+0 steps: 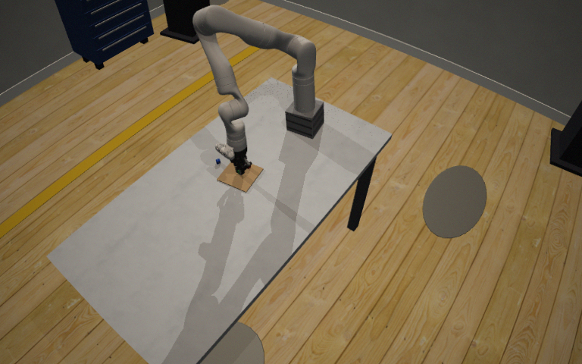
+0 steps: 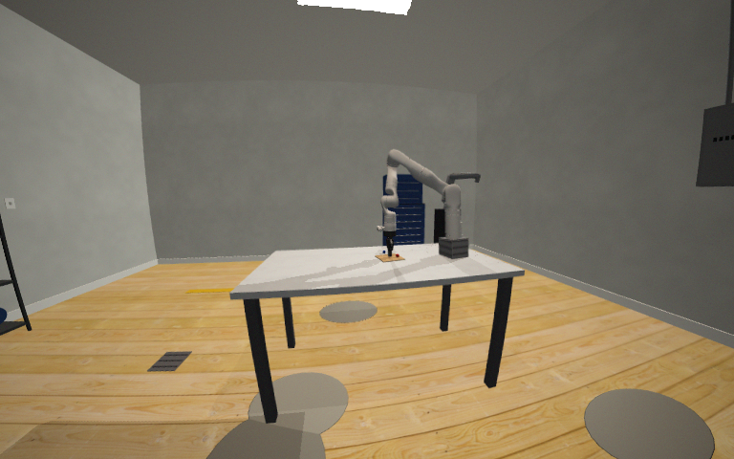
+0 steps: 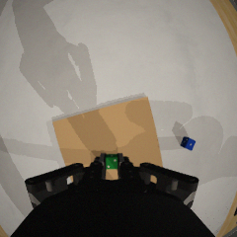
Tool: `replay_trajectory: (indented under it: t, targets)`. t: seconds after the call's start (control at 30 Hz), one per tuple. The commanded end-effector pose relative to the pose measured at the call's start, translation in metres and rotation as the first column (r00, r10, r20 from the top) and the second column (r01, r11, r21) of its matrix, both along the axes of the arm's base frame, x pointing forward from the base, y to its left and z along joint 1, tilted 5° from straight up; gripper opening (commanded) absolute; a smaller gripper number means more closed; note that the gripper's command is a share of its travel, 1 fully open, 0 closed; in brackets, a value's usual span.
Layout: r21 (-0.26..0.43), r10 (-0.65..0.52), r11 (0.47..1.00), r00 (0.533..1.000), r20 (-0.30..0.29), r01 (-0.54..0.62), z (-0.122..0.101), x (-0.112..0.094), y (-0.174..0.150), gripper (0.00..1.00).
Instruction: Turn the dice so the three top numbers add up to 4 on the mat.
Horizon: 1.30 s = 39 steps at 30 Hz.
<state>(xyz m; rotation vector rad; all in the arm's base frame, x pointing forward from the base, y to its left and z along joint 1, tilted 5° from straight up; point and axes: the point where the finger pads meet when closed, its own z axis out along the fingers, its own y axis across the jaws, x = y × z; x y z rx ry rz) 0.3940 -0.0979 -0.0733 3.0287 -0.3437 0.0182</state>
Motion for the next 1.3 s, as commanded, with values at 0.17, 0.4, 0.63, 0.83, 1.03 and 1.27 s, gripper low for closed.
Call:
replay_trajectory:
  t: [0.17,0.4,0.63,0.83,1.03,1.27]
  targets:
    - [0.000,0.000,1.000,1.000,0.002,0.000,0.0006,0.0006,0.0000,0.11]
    - [0.000,0.000,1.000,1.000,0.002,0.000,0.0006,0.0006,0.0000,0.11]
    - [0.000,0.000,1.000,1.000,0.002,0.000,0.0002,0.0006,-0.0001,0.11]
    - [0.000,0.000,1.000,1.000,0.002,0.000,-0.0012,0.0006,-0.0002,0.11]
    - [0.000,0.000,1.000,1.000,0.002,0.000,-0.0026,0.0006,-0.0003,0.11]
    - [0.000,0.000,1.000,1.000,0.002,0.000,-0.0030,0.0006,-0.0004,0.11]
